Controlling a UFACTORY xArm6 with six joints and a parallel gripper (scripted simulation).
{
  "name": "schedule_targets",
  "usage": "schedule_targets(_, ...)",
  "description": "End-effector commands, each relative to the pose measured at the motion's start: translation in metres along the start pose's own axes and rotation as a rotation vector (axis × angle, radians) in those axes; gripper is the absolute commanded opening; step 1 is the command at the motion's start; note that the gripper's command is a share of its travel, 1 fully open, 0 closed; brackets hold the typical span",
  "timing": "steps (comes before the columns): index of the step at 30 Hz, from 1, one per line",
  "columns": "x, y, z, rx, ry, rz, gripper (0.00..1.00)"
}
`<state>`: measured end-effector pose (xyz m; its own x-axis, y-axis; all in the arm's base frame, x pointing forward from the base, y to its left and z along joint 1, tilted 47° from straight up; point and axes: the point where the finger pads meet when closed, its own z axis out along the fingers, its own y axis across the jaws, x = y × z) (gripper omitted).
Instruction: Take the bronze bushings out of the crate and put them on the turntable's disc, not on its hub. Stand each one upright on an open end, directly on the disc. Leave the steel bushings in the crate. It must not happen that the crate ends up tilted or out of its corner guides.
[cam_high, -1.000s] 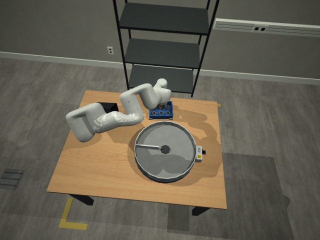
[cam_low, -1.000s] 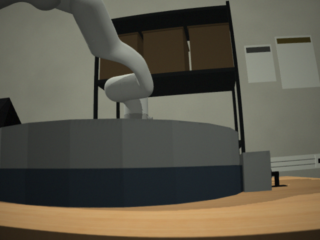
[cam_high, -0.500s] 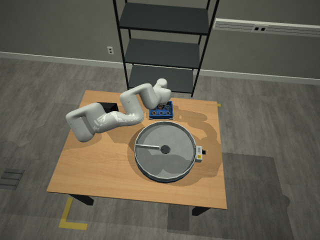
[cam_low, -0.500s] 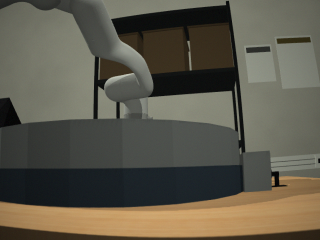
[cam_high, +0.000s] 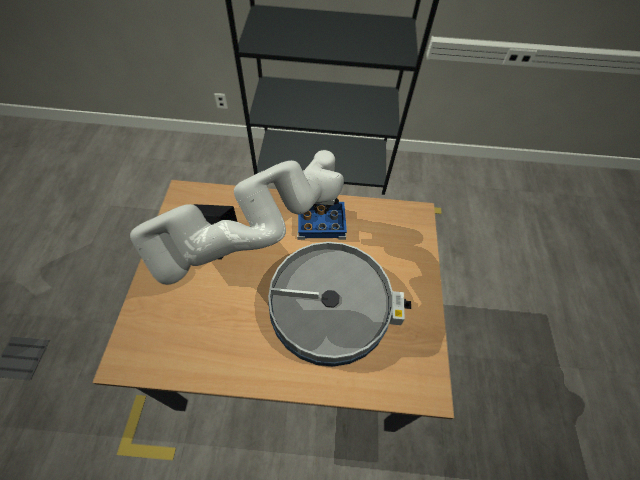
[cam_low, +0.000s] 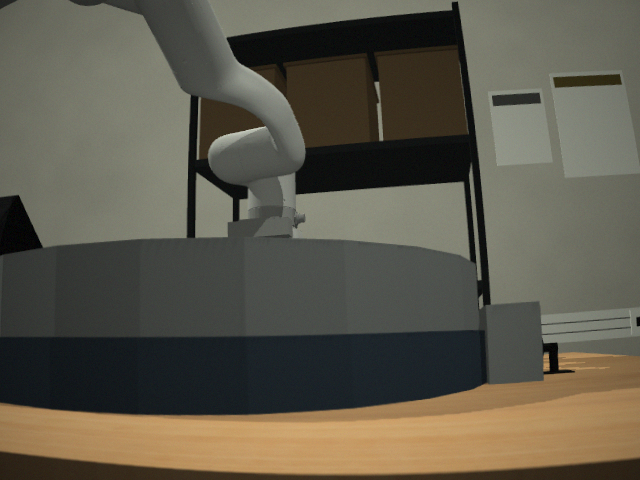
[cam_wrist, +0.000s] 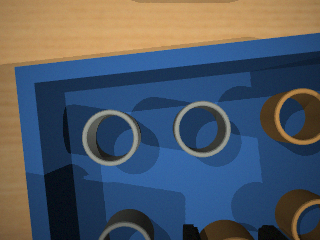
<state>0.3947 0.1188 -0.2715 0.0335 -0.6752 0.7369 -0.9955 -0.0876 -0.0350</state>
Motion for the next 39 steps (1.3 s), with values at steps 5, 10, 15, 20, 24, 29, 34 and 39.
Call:
schedule_targets(5, 0.000, -0.002, -0.035, 0.004, -0.003, 0.002, 0.00)
schedule_targets(10, 0.000, -0.002, -0.054, 0.004, -0.003, 0.002, 0.00)
schedule_targets(15, 0.000, -0.002, -0.073, 0.004, -0.003, 0.002, 0.00)
schedule_targets(20, 0.000, -0.002, -0.085, 0.004, -0.003, 0.002, 0.00)
schedule_targets(24, 0.000, -0.002, -0.087, 0.004, -0.003, 0.002, 0.00)
schedule_targets(29, 0.000, -0.002, -0.089, 0.004, -0.003, 0.002, 0.00)
schedule_targets(34, 0.000, -0.002, -0.089, 0.004, -0.003, 0.002, 0.00)
schedule_targets(39, 0.000, -0.002, -0.089, 0.004, -0.003, 0.002, 0.00)
